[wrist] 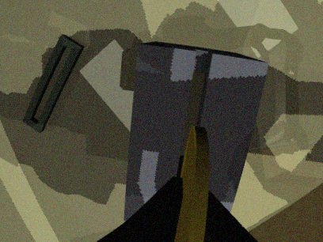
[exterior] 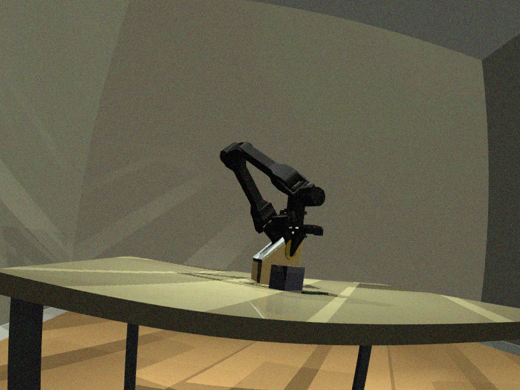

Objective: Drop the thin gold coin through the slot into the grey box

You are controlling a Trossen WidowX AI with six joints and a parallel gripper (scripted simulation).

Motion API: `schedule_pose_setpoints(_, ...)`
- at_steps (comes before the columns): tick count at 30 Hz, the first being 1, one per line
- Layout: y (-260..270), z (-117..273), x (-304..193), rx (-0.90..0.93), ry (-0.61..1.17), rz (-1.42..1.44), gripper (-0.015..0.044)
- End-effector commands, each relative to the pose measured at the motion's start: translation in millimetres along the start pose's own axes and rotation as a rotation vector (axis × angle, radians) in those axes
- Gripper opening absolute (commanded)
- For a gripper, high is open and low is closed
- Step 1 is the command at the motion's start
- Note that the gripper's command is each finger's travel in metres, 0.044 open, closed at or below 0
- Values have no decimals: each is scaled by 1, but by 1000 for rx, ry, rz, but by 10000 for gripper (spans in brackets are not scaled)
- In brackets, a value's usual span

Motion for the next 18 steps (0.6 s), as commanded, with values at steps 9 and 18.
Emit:
schedule_pose_setpoints(9, -2, 2, 3, 0, 0, -6, 5)
schedule_pose_setpoints(18, -2, 1, 1, -2, 1, 1, 0)
Point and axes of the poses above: the point midway between the two fingers, 35 mm back from their tips, its own z axis back along the fingers, its own y axis across the jaws, x = y × z, the point moved 6 cm from there along z, back along the fingers, and after that the axes turned 11 degrees about -z, right-handed, at the moved point
